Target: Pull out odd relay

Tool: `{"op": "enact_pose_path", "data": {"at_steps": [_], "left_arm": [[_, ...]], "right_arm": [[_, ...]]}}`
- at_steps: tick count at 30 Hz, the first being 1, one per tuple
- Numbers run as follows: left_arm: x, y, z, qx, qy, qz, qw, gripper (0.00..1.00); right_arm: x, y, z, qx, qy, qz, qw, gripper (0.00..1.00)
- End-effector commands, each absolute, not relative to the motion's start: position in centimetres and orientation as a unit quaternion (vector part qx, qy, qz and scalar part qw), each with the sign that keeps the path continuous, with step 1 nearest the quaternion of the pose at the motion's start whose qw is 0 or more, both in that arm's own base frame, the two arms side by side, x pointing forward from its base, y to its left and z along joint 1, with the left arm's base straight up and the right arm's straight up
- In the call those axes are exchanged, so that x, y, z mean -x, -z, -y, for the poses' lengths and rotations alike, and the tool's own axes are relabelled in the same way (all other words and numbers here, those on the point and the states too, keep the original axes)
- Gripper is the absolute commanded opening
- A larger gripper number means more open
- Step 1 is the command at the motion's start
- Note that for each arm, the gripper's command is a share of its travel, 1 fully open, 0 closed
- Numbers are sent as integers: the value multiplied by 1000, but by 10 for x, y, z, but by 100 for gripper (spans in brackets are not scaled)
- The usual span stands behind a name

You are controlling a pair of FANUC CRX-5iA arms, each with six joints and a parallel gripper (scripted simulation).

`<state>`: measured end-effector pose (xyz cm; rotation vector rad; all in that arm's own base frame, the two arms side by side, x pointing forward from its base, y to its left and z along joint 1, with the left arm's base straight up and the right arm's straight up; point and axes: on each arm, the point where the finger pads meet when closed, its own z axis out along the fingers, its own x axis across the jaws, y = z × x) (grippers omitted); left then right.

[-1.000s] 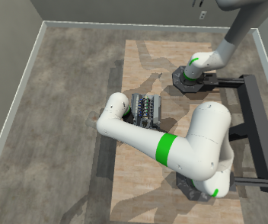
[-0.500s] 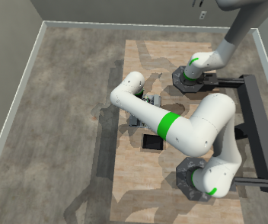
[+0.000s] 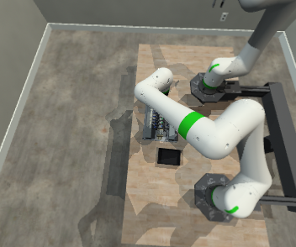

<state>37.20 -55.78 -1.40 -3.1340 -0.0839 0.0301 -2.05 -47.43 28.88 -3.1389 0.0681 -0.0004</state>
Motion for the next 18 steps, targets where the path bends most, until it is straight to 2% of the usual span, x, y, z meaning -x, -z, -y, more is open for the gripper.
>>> {"op": "enact_pose_path", "data": {"at_steps": [1,18], "left_arm": [[-362,15,574,1000,-4,11,1,98],[-352,16,586,1000,0,-2,0,98]], "right_arm": [[21,-290,475,1000,0,-22,0,100],[21,-290,475,1000,0,-22,0,100]]}}
